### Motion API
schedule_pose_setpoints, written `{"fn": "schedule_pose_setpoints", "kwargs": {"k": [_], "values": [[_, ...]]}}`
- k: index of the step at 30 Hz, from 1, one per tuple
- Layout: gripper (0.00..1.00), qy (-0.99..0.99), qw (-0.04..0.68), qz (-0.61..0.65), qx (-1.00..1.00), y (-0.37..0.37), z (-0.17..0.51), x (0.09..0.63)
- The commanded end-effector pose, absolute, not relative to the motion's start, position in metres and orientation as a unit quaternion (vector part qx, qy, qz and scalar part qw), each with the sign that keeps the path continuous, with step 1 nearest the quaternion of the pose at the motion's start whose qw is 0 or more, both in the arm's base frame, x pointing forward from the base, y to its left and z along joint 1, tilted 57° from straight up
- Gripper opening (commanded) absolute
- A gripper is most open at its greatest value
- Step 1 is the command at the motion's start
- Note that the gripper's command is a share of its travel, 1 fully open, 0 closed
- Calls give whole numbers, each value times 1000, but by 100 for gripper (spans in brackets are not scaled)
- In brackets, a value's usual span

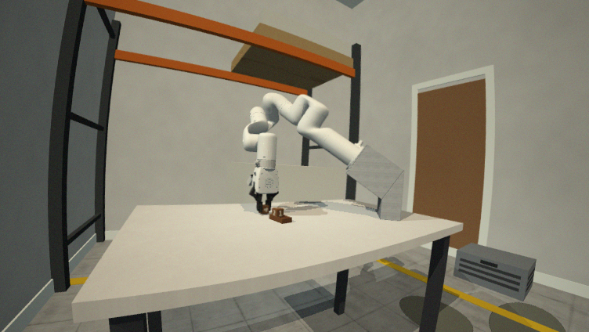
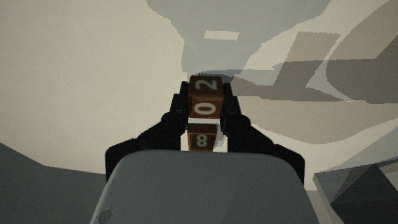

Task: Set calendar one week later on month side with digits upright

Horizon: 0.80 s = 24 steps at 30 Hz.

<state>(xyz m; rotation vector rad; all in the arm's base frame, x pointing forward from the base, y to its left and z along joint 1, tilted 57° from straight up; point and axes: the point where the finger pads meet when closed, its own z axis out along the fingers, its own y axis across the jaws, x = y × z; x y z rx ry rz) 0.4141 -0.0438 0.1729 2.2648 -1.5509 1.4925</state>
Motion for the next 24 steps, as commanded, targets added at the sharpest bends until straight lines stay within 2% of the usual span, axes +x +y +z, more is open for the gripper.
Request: {"fn": "schedule_pose_setpoints", "kwargs": {"k": [1, 24], "values": [[29, -496, 8, 478, 725, -43, 173, 414], [29, -496, 8, 478, 725, -44, 172, 416]]}}
